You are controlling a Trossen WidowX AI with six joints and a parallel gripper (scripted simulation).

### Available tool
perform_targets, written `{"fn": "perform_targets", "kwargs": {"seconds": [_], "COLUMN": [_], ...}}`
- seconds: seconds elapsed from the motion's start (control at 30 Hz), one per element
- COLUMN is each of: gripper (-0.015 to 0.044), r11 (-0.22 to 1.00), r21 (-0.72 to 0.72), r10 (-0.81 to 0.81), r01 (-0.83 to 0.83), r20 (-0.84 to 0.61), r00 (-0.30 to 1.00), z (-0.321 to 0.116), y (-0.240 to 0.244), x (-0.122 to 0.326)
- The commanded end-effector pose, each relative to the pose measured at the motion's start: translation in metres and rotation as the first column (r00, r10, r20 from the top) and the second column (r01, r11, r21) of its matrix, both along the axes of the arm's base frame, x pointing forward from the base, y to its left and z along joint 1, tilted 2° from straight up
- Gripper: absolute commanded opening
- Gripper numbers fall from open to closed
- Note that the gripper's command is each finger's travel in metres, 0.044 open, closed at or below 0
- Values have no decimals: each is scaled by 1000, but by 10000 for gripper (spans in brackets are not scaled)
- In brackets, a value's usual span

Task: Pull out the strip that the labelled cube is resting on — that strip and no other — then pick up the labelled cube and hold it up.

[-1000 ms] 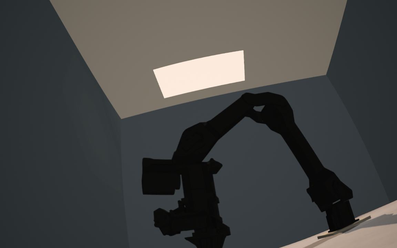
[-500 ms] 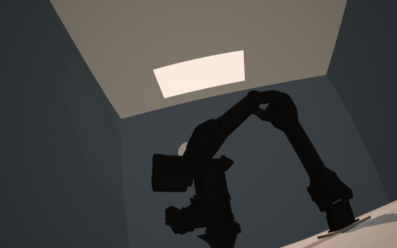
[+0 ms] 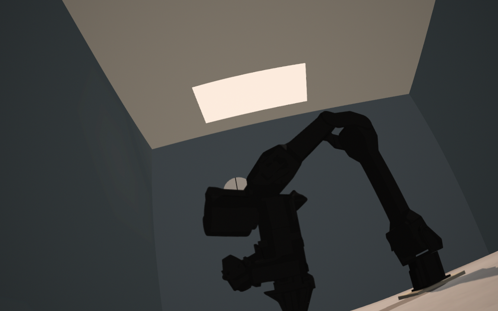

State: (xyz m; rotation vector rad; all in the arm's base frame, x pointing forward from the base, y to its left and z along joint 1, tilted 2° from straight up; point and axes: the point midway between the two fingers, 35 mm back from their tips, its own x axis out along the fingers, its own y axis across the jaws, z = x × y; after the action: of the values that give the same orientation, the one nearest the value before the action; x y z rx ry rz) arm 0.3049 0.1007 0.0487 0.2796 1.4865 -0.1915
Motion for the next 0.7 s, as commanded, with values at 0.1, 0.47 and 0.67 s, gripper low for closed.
{"fn": "perform_targets", "kwargs": {"seconds": [0.1, 0.47, 0.67], "gripper": [0, 0, 0], "r11": [1000, 1000, 1000], "r21": [-6, -5, -5], "r10": [4, 4, 4], "r01": [-5, -5, -5], "r20": [-30, -31, -32], "r00": [1000, 999, 999], "z": [-8, -9, -9], "y": [4, 10, 13], "x": [-17, -32, -41]}}
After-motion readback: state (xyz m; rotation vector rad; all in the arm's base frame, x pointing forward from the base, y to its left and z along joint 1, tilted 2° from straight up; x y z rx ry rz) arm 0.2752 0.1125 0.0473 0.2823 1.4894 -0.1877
